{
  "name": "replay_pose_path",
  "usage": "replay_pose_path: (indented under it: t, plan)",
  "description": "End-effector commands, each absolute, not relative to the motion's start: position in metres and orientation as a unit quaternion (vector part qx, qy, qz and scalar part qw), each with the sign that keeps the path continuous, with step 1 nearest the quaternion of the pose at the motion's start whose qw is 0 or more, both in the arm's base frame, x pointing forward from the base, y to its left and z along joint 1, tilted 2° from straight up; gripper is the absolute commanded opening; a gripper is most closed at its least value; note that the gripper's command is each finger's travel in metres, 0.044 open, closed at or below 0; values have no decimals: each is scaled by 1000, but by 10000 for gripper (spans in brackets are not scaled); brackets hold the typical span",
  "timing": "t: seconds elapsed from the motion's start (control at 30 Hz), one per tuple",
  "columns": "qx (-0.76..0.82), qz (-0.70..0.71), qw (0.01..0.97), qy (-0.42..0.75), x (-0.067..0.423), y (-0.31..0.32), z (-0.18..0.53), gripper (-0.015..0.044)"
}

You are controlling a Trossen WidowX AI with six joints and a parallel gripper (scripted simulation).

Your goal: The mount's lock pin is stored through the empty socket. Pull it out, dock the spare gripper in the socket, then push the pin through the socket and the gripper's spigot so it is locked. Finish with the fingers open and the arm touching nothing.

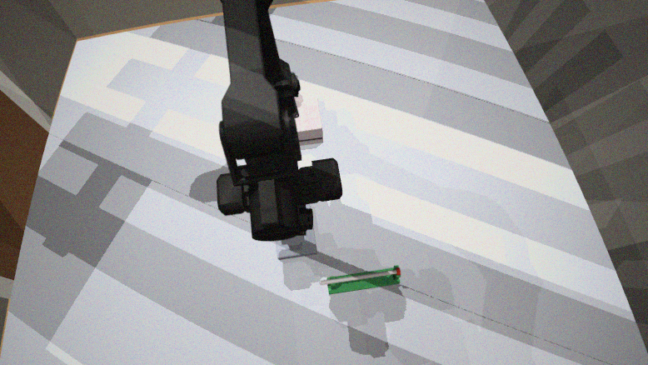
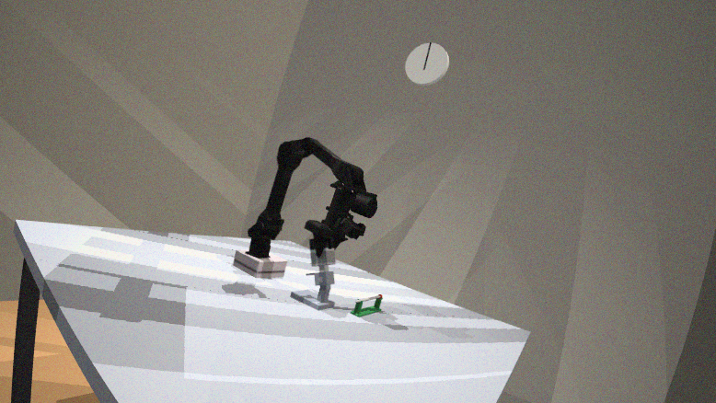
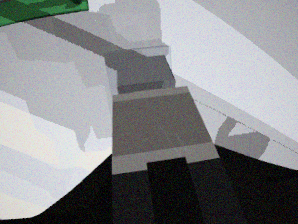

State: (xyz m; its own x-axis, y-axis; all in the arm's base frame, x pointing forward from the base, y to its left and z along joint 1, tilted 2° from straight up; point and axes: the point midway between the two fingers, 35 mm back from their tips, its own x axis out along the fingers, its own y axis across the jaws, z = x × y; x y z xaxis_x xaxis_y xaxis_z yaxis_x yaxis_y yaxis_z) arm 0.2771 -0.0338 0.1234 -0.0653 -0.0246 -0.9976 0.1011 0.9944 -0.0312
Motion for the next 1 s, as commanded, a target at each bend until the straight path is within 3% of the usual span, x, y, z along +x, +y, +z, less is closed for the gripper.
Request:
replay_pose_path:
  t: [0.0,0.93,0.97]
  plan:
    - [26,-44,681,730,278,-34,117,0]
    - [27,-46,682,729,284,-35,105,0]
    - [27,-46,682,729,284,-35,105,26]
